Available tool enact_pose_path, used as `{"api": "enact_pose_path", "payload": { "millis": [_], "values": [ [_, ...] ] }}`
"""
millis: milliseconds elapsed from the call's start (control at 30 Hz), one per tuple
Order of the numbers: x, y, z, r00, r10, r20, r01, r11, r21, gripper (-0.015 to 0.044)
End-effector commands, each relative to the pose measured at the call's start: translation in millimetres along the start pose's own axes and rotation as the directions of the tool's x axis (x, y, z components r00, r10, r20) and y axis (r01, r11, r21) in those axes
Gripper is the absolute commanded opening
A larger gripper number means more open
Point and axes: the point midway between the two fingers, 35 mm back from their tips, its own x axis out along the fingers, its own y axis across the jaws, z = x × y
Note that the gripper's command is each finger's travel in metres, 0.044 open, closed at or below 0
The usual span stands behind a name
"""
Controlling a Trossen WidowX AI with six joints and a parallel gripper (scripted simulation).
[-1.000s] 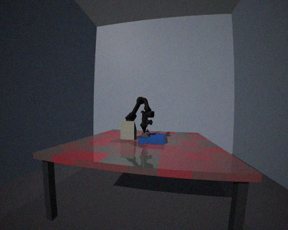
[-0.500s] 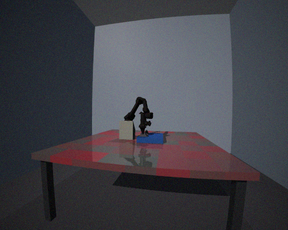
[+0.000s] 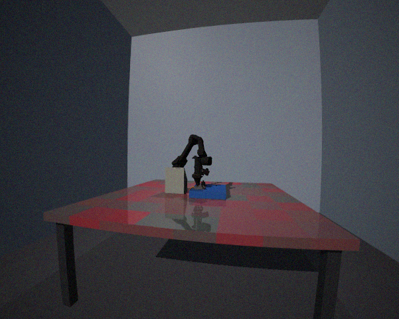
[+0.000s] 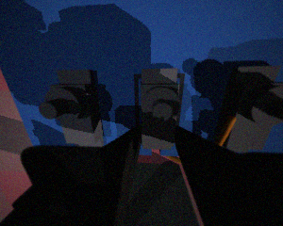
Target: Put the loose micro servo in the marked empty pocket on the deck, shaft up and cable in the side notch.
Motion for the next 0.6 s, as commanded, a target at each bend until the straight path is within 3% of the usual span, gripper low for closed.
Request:
{"api": "enact_pose_path", "payload": {
  "millis": [0, 133, 300, 567],
  "values": [
    [-6, 0, 0, 1.000, -0.001, 0.001, 0.001, 1.000, 0.003, 0.0187],
    [-33, 0, -2, 1.000, -0.002, 0.001, 0.002, 1.000, 0.003, 0.0187],
    [-35, 0, -2, 1.000, -0.002, 0.001, 0.002, 1.000, 0.003, 0.0187],
    [-60, -3, 48, 1.000, -0.004, 0.005, 0.004, 1.000, 0.005, 0.0398]
  ]
}}
